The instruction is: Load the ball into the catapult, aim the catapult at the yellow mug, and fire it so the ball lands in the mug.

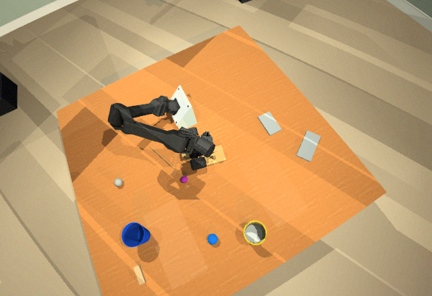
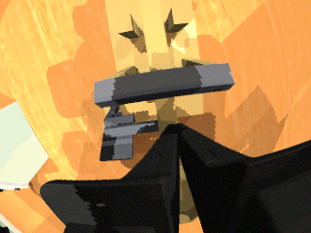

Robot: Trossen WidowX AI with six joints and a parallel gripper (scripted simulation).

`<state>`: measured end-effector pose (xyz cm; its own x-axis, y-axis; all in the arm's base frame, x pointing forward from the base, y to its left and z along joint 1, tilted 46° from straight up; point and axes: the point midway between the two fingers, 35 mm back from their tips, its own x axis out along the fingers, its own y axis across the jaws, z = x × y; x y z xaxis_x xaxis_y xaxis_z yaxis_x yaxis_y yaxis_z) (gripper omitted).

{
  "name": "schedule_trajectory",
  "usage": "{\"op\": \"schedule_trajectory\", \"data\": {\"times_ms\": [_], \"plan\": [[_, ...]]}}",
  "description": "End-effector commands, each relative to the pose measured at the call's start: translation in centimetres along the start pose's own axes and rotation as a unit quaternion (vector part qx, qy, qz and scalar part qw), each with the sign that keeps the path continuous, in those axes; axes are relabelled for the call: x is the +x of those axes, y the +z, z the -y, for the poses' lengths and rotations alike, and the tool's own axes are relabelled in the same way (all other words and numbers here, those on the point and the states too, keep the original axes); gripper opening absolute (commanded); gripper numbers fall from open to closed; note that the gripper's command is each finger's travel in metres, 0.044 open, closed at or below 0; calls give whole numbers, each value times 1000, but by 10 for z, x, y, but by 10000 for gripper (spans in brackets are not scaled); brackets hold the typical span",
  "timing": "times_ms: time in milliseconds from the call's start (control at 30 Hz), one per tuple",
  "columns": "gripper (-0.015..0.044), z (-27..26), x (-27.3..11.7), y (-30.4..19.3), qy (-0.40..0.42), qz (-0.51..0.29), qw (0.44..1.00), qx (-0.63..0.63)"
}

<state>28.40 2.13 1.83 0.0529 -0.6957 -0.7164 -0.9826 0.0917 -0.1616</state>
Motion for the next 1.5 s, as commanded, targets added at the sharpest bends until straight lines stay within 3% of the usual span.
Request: {"op": "schedule_trajectory", "data": {"times_ms": [0,767,1067,1267,1467], "plan": [[0,0,8,-6,0,-5,1000,1],[0,0,41,-12,0,-6,1000,1],[0,2,29,-7,-6,3,1000,0],[157,-4,-9,-42,0,-10,1000,1],[315,-3,4,-28,2,-8,1000,-6]]}}
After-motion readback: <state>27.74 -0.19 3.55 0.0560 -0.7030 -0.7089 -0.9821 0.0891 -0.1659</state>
